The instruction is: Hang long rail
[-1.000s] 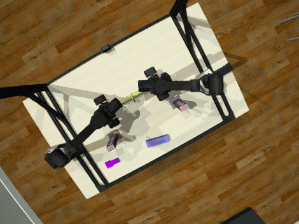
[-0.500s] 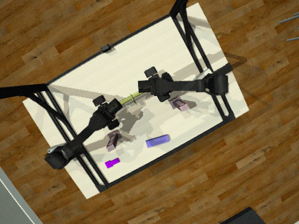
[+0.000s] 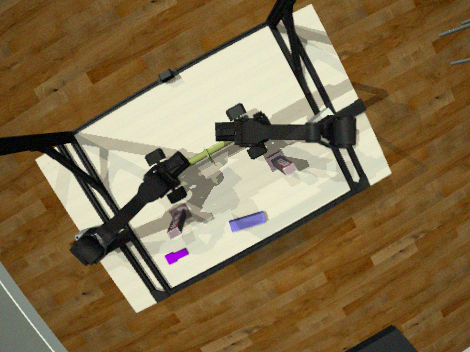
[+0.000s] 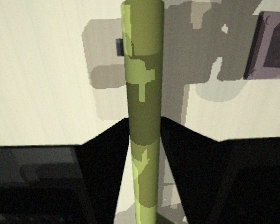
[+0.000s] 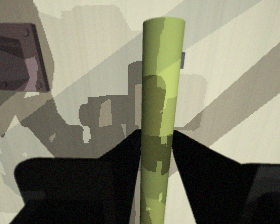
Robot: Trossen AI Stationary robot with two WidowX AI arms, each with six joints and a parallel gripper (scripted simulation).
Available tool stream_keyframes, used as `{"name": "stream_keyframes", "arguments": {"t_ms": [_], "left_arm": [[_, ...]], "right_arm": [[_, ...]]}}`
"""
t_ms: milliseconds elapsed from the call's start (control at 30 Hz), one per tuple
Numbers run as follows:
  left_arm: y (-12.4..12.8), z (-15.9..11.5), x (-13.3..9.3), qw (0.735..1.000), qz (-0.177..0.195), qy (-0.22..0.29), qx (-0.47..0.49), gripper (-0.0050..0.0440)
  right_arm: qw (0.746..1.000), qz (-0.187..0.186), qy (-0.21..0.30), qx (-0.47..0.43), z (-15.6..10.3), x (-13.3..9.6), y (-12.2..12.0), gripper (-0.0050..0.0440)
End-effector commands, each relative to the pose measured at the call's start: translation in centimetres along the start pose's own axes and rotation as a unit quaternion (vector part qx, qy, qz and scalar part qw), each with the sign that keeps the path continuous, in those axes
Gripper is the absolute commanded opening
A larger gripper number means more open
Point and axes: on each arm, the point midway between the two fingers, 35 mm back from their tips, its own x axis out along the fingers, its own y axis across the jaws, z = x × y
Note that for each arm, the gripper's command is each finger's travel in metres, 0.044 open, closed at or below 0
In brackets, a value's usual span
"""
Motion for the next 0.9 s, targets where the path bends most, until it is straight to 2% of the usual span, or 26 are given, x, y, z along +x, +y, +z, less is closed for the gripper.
{"name": "stream_keyframes", "arguments": {"t_ms": [0, 100, 233, 433, 733, 867], "left_arm": [[0.13, 0.04, 0.05, 1.0, -0.026, -0.001, 0.0, 0.0], [0.27, 0.04, 0.05, 0.999, -0.046, 0.001, 0.0, 0.0], [0.32, 0.04, 0.06, 0.999, -0.052, 0.0, 0.0, 0.0], [0.64, 0.05, 0.06, 0.995, -0.102, 0.0, 0.0, 0.0], [0.82, 0.04, 0.05, 0.992, -0.128, 0.0, 0.0, 0.0], [1.02, 0.03, 0.1, 0.988, -0.157, -0.001, 0.0, 0.0]], "right_arm": [[1.0, 0.022, -0.003, 0.001, -0.02, 0.05, -0.16, 0.0], [0.999, 0.042, -0.002, 0.0, -0.04, 0.04, -0.28, 0.0], [0.999, 0.049, -0.002, 0.0, -0.03, 0.04, -0.33, 0.0], [0.995, 0.099, -0.003, 0.001, -0.03, 0.05, -0.66, 0.0], [0.992, 0.124, -0.002, 0.0, -0.04, 0.03, -0.84, 0.0], [0.988, 0.153, -0.003, 0.0, -0.05, 0.08, -1.04, 0.0]]}}
